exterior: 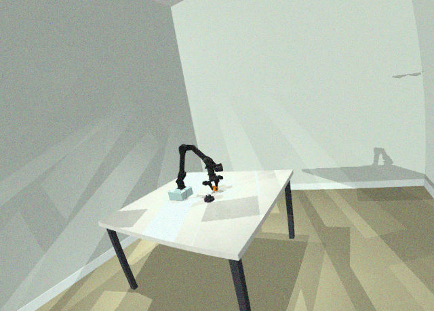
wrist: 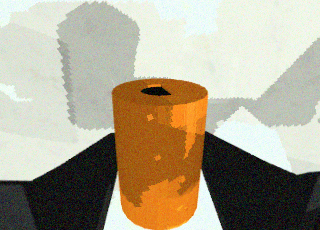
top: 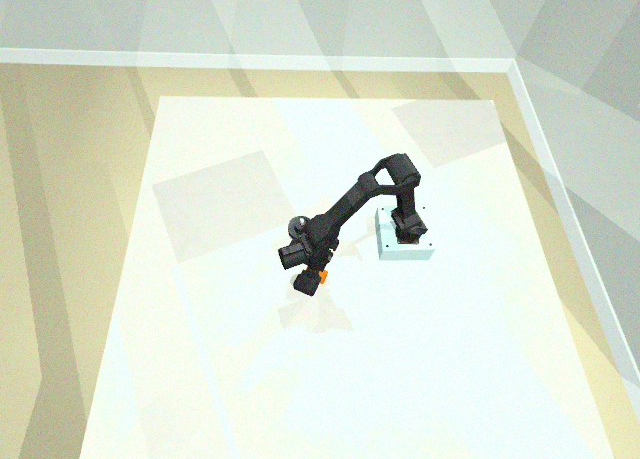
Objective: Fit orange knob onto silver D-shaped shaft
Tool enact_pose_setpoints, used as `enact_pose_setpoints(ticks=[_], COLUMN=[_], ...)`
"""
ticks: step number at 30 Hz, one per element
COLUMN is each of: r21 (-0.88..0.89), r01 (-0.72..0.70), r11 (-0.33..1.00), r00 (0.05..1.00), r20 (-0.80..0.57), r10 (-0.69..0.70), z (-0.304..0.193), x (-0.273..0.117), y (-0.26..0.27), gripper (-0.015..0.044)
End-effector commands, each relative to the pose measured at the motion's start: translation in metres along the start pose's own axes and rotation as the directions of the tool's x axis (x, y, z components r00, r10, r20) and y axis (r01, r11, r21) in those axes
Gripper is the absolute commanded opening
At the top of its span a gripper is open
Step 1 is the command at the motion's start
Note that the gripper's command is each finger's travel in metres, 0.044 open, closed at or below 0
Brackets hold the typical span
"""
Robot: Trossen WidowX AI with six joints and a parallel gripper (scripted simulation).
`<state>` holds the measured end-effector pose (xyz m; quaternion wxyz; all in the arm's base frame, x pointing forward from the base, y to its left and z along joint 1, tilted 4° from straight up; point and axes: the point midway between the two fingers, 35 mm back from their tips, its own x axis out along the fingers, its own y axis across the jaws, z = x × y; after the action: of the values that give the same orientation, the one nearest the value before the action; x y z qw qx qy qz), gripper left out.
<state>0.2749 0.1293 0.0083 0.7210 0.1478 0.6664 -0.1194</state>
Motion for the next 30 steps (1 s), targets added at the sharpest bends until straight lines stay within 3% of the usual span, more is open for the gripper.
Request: enact_pose_setpoints(ticks=[1,7,21,30], r21=[0.100,0.129,0.570,0.657], r01=[-0.001,-0.001,-0.002,-0.002], r11=[0.995,0.992,0.822,0.754], r00=[1.000,1.000,1.000,1.000], r20=[0.003,0.003,0.003,0.003], r10=[0.000,0.000,0.000,0.000], z=[0.0008,0.0008,0.0008,0.0008], x=[-0.0009,-0.0009,-0.0009,-0.0009], y=[0.0004,0.0004,0.0004,0.0004], gripper=[0.0179,0.0179,0.0179,0.0179])
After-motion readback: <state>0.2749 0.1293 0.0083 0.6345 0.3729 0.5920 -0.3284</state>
